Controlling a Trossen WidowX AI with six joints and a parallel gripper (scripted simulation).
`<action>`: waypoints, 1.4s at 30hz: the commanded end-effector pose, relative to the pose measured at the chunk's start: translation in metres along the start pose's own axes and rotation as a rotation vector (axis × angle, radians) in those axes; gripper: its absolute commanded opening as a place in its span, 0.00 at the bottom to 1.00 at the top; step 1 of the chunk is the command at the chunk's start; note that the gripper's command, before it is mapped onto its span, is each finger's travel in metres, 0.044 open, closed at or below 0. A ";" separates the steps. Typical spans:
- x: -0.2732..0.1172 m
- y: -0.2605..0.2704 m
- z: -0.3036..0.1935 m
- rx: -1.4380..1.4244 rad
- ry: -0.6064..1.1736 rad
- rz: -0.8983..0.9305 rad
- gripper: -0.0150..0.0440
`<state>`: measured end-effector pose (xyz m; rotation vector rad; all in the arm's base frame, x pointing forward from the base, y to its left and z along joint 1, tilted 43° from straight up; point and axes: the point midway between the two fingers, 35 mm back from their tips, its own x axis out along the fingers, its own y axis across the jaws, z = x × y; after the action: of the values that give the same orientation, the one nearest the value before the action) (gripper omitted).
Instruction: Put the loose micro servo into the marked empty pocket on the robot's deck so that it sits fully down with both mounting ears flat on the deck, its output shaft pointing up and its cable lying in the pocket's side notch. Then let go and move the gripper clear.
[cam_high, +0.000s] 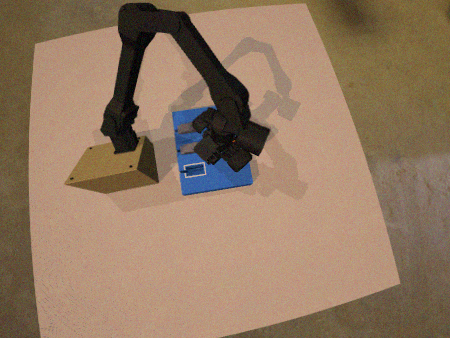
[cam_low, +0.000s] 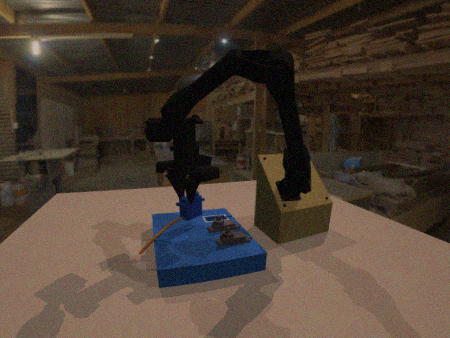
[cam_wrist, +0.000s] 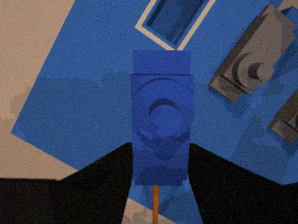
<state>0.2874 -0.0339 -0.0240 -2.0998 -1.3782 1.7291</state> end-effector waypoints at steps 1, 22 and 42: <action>-0.004 0.020 0.010 -0.005 0.005 0.016 0.25; -0.005 0.031 0.017 -0.434 0.001 0.018 0.25; -0.005 0.031 0.017 -1.126 -0.006 0.018 0.25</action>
<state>0.2901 -0.0609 -0.0454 -2.4579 -2.6361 1.0637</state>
